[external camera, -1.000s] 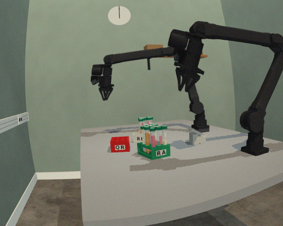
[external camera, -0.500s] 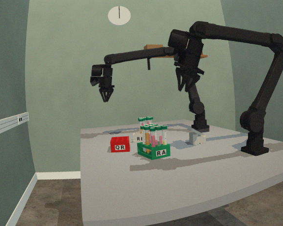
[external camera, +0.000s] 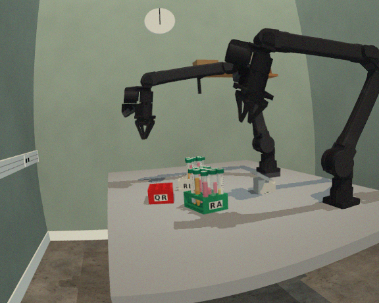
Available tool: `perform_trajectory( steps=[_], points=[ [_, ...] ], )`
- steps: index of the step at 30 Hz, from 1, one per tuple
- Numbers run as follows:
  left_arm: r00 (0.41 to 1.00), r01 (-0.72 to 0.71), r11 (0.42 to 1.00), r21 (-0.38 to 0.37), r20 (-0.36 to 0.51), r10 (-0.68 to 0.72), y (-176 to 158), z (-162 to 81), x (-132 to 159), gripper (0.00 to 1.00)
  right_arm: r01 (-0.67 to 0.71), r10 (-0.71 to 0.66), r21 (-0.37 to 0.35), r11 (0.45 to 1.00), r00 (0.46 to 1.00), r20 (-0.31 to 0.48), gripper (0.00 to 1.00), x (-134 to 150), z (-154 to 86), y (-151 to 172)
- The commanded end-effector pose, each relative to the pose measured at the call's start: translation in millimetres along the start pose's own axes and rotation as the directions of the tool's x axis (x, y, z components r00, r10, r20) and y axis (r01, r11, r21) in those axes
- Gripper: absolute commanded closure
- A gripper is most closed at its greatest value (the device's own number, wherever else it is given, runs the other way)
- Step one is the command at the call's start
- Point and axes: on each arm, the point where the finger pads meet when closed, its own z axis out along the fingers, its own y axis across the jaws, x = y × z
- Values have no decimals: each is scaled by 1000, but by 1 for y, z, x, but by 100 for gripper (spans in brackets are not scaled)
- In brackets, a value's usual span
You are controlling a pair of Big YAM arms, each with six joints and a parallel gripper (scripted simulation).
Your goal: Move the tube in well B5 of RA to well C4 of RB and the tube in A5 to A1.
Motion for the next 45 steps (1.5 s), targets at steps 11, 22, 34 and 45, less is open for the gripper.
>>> perform_trajectory(
  steps=[11, 22, 34, 45],
  points=[
    [1000, -12, 999, -32, 14, 12, 9, -12, -9, 70, 24, -21, -48, 999, 997, 69, 70, 18, -36, 51],
    [1000, -12, 999, -32, 14, 12, 9, -12, -9, 70, 72, -71, -39, 997, 997, 13, 70, 60, -18, 79],
    [1000, -12, 999, -32, 14, 12, 9, -12, -9, 70, 118, -118, -46, 992, 993, -10, 70, 93, -18, 109],
    [1000, -12, 999, -32, 14, 12, 9, -12, -9, 70, 163, -165, -51, 985, 986, -33, 70, 136, -23, 142]
  ],
)
